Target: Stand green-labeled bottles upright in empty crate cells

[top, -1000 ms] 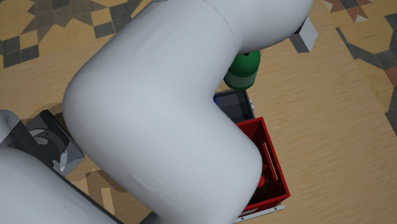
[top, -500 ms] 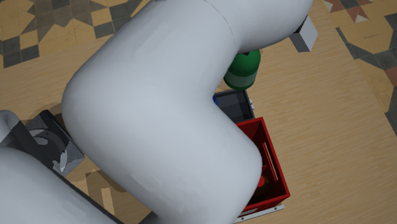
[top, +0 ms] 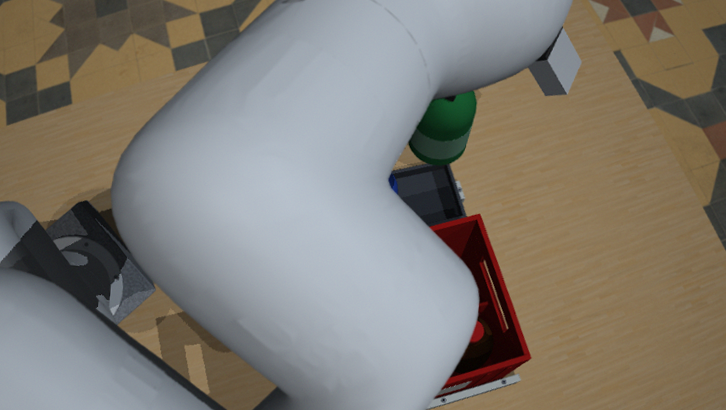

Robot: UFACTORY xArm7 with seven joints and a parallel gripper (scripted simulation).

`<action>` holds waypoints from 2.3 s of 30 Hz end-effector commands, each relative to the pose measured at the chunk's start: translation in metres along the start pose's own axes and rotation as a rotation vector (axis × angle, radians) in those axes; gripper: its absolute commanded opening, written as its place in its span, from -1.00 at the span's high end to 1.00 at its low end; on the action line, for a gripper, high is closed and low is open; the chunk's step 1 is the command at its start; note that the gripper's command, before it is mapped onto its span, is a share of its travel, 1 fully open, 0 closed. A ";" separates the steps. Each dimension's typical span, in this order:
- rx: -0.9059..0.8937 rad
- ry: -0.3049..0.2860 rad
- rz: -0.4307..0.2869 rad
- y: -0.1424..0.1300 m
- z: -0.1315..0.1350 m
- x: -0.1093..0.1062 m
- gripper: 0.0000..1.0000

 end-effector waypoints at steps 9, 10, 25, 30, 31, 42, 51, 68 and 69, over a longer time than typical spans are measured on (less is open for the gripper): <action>0.000 0.006 0.000 0.000 0.001 -0.002 1.00; 0.000 0.006 0.000 0.000 0.001 -0.002 1.00; 0.000 0.006 0.000 0.000 0.009 -0.002 1.00; 0.000 0.006 0.000 0.000 0.014 -0.002 1.00; 0.000 0.006 0.000 0.000 0.015 -0.002 1.00; 0.000 0.006 0.000 0.000 0.027 -0.002 1.00; 0.000 0.006 0.000 0.000 0.042 -0.002 1.00; 0.000 0.006 0.000 0.001 0.074 -0.002 1.00; 0.000 0.006 0.000 0.001 0.076 -0.002 1.00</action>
Point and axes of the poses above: the point where the finger pads meet when closed, its own x axis out along the fingers, its own z axis across the jaws, y = z × x, the point moved 5 cm from there along -x, back along the fingers, and after that the axes turned 7 degrees about x, right-handed, at the moved point
